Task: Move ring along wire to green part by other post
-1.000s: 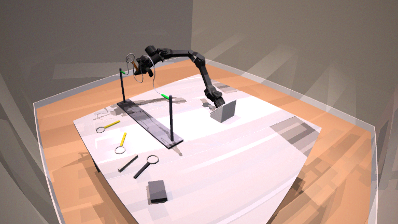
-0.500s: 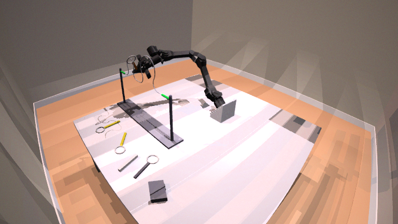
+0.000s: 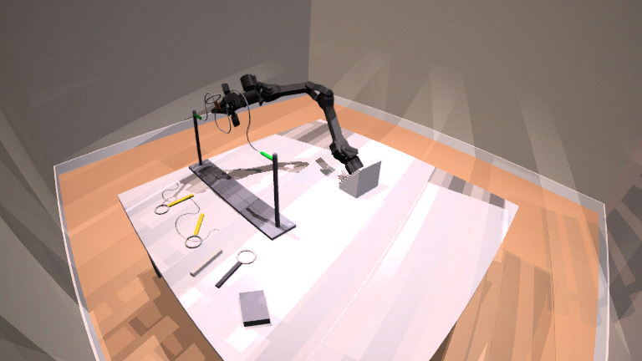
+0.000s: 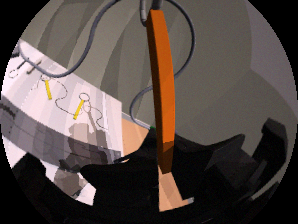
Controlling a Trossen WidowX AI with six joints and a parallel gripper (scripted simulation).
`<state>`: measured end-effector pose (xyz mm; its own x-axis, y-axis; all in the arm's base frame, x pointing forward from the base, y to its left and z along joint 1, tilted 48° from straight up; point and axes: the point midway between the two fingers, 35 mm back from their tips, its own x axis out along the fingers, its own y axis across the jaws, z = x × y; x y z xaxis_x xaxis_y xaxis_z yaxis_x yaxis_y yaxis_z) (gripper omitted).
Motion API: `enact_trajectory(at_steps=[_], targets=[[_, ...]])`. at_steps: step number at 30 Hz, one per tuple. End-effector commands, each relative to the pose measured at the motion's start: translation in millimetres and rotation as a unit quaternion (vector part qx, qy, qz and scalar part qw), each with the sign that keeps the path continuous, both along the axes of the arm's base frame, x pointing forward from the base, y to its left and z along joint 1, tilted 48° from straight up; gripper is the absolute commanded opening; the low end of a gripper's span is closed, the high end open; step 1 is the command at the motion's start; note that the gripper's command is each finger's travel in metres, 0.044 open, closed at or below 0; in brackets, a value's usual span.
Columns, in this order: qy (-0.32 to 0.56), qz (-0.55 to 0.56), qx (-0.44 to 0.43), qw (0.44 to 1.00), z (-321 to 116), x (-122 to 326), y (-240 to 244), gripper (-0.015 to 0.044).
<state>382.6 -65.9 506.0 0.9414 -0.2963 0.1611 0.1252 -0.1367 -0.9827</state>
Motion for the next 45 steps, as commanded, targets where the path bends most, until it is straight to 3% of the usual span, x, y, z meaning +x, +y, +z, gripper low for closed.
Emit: enact_trajectory(at_steps=[1, 21, 45], targets=[[-0.011, 0.002, -0.048, 0.999, 6.2, -0.8, 1.6, -0.0150], [-0.052, 0.004, -0.251, 0.966, 31.9, -3.1, 12.4, -0.0150], [-0.094, 0.006, -0.462, 0.882, 51.5, -7.2, 32.5, -0.0150]])
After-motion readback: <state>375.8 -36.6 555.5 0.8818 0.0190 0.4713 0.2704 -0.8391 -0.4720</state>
